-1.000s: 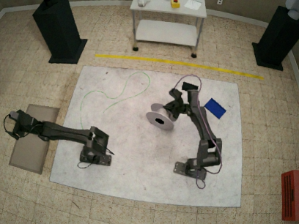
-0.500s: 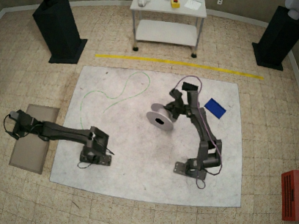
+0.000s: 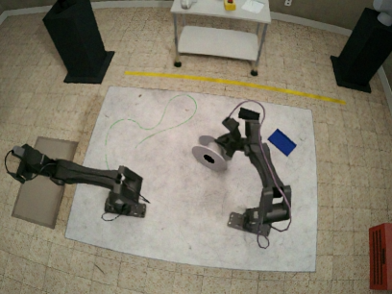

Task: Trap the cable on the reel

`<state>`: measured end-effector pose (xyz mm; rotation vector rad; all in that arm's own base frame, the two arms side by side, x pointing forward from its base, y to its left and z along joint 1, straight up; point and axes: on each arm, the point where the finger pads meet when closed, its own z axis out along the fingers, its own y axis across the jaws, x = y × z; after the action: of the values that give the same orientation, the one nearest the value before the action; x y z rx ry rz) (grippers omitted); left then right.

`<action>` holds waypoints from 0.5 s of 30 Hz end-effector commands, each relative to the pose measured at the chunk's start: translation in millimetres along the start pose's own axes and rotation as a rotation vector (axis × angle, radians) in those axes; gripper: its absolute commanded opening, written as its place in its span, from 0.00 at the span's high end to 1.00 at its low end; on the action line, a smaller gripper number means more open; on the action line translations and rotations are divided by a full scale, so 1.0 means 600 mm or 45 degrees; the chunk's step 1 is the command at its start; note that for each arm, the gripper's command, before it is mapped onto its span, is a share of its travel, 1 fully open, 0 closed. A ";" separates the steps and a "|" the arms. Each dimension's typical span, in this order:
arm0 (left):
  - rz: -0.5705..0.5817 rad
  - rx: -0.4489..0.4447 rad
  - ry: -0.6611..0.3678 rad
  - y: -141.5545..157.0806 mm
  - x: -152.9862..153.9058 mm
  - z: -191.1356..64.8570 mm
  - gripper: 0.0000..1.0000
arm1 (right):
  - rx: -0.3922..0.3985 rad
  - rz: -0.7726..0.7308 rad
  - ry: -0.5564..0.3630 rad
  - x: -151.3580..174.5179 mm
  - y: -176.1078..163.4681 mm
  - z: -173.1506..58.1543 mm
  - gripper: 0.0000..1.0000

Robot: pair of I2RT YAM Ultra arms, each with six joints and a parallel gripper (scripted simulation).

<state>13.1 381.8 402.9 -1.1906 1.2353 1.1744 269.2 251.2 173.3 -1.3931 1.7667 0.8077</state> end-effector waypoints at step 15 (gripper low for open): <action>0.008 -0.007 -0.009 0.000 -0.001 0.004 0.00 | 0.038 -0.034 -0.066 -0.026 0.010 -0.009 1.00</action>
<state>13.1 381.8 402.9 -1.1906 1.2353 1.1744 269.5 250.7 175.2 -1.3646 1.7772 0.7936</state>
